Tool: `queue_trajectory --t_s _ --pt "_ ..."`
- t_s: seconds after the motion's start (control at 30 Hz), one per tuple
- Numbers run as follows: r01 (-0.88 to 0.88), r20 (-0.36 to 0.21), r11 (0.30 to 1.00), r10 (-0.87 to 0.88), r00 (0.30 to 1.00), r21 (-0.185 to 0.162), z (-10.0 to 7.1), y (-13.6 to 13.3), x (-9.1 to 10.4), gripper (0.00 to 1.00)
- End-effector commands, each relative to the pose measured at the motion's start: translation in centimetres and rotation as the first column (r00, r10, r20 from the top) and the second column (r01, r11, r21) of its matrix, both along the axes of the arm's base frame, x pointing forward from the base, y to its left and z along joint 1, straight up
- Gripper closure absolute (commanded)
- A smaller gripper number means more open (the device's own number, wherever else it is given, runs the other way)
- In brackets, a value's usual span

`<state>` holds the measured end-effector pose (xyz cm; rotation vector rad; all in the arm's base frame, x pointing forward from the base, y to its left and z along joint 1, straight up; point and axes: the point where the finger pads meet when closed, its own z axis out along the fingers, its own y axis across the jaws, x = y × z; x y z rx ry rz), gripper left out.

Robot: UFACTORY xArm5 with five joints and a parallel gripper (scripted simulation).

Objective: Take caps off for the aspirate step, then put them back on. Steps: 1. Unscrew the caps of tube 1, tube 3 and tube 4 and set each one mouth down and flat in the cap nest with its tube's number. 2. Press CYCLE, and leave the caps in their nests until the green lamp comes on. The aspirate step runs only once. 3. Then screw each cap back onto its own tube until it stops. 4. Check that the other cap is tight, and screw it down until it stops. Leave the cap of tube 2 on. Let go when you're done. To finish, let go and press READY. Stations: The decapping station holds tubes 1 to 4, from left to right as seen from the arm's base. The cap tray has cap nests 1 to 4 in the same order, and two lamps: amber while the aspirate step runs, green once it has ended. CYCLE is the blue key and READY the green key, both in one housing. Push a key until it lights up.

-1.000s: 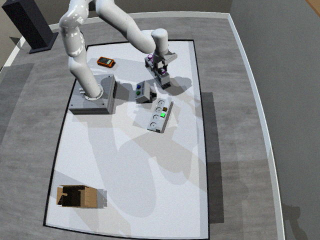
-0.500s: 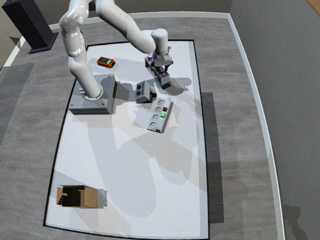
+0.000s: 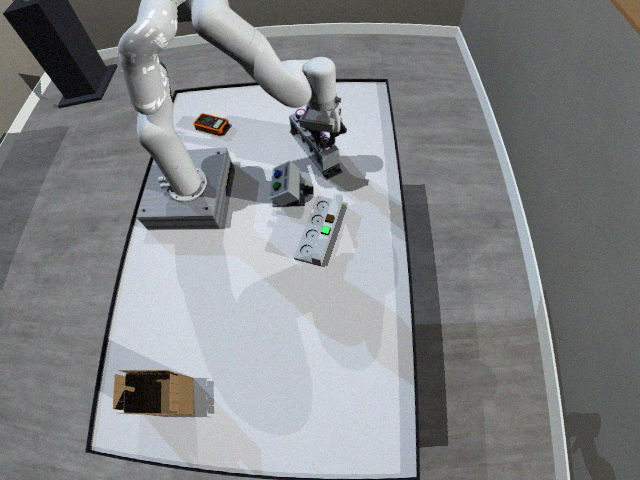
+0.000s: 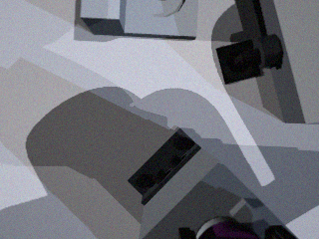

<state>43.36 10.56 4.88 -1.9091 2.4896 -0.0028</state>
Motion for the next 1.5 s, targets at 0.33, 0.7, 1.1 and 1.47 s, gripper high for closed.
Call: queue_trajectory --t_s 0.33,0.7,1.1,1.47 --pt "0.014 0.002 1.000 -0.014 1.000 0.005 0.11 0.01 0.11 0.54" --pt "-0.484 0.005 0.875 0.484 0.875 0.001 0.15 0.01 0.12 0.54" --pt "-0.826 0.004 0.563 0.826 0.563 -0.004 0.15 0.01 0.12 0.54" --pt "-0.985 0.003 0.172 0.985 0.172 -0.007 0.15 0.01 0.12 0.54"
